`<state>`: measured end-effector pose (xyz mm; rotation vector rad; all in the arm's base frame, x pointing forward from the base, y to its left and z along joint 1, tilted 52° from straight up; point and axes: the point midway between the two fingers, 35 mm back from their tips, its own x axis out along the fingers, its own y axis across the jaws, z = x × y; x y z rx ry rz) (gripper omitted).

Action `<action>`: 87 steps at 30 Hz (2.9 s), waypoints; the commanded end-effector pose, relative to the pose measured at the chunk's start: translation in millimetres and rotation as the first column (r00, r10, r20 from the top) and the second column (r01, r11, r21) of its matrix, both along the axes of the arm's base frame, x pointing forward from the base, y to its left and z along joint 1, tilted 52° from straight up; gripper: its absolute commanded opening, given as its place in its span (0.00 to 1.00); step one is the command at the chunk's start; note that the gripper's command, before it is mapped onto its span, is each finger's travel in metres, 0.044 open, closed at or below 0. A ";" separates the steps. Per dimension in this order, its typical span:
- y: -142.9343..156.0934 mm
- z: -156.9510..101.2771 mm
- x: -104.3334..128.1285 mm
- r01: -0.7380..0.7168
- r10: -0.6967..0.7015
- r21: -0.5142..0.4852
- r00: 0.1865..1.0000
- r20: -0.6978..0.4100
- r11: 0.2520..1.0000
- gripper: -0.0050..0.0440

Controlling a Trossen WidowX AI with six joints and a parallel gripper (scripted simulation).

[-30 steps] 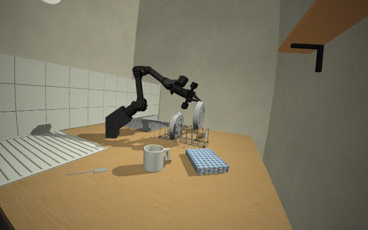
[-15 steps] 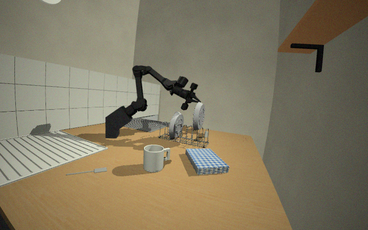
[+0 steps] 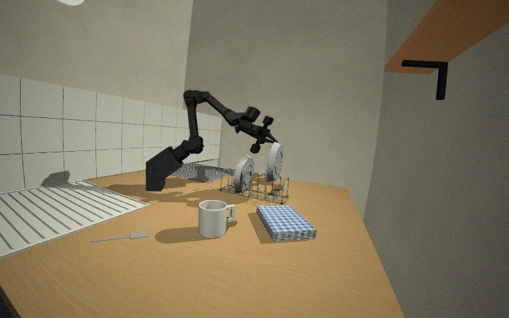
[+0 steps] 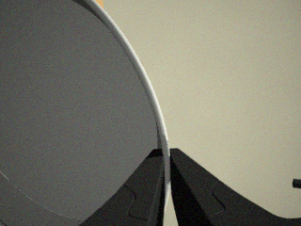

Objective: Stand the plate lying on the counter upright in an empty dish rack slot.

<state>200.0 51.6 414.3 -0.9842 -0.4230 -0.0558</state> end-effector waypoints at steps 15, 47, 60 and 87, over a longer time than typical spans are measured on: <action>3.1 -4.0 3.8 0.007 -0.007 0.001 1.000 0.003 1.000 0.10; 9.9 -11.4 10.4 0.007 -0.007 0.001 1.000 0.003 1.000 0.10; 12.6 -14.1 13.2 0.007 -0.007 0.001 1.000 0.003 1.000 0.10; 18.2 -20.3 18.5 0.007 -0.007 0.001 1.000 0.003 1.000 0.10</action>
